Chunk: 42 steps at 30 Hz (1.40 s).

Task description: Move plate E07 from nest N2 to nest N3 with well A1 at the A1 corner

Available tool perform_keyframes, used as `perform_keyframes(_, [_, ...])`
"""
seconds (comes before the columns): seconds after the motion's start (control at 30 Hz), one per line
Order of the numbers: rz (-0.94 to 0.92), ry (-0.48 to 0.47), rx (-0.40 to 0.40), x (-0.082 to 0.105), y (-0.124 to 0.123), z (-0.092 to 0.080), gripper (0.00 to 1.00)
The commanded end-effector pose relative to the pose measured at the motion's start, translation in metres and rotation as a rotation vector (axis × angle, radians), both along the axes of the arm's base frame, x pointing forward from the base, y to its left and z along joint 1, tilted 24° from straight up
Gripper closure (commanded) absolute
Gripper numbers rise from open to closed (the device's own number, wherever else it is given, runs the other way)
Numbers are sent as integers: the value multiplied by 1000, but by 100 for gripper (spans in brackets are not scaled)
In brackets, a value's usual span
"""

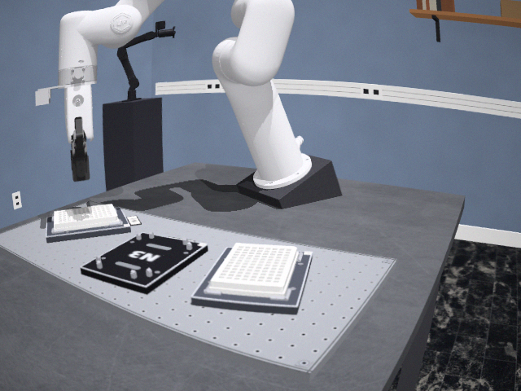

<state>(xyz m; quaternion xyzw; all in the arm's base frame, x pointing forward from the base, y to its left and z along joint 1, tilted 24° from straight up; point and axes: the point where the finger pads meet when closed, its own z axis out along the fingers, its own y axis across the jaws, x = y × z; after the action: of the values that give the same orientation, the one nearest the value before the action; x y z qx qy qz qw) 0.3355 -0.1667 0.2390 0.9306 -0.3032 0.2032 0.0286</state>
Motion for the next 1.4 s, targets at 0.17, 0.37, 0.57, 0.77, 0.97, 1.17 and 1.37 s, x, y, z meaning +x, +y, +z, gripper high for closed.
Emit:
perform_keyframes(0.17, [0, -3, -1, 6, -3, -13, 0])
perform_keyframes(0.37, [0, -3, -1, 9, -4, -19, 0])
perform_keyframes(0.57, [0, -2, -1, 12, -6, -28, 0])
perform_keyframes(0.77, [0, -2, -1, 16, -8, -38, 0])
perform_keyframes(0.97, [0, -2, -1, 18, -9, -44, 0])
perform_keyframes(1.17, [0, -2, -1, 21, -10, -50, 0])
perform_keyframes(1.37, [0, -2, -1, 21, -10, -50, 0])
